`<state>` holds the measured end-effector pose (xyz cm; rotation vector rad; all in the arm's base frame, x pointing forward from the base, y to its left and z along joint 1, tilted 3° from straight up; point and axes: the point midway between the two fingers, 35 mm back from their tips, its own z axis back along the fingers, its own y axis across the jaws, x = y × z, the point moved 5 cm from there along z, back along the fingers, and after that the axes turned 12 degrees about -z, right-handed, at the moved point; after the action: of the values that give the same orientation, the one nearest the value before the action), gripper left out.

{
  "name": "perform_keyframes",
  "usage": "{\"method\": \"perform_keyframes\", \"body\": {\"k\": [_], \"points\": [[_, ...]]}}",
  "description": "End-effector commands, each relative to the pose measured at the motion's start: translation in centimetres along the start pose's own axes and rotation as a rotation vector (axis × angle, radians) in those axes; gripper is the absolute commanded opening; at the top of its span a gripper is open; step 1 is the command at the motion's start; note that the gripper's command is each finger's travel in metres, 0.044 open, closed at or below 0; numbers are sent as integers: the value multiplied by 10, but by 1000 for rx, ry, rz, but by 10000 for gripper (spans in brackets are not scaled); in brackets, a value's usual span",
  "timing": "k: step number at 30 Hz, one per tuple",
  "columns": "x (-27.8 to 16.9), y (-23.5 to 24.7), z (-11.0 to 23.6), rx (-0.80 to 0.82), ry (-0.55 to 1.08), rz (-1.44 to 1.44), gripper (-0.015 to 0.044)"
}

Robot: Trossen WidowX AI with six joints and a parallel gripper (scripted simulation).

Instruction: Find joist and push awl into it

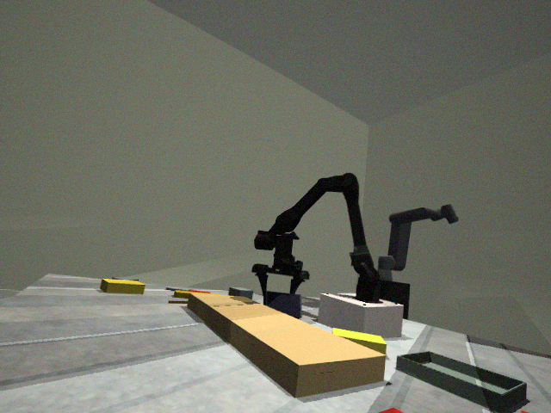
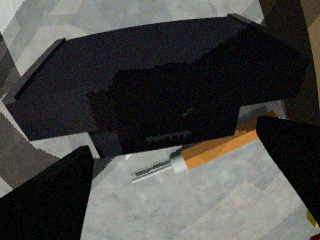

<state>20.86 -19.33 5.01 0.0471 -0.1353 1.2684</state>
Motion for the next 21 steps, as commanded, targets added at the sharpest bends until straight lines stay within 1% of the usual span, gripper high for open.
{"method": "perform_keyframes", "body": {"k": [1, 12, 21], "points": [[1, 3, -9, 11, -10, -1, 440], [0, 4, -24, 11, -10, 0, 440], [0, 4, -24, 11, -10, 0, 380]]}}
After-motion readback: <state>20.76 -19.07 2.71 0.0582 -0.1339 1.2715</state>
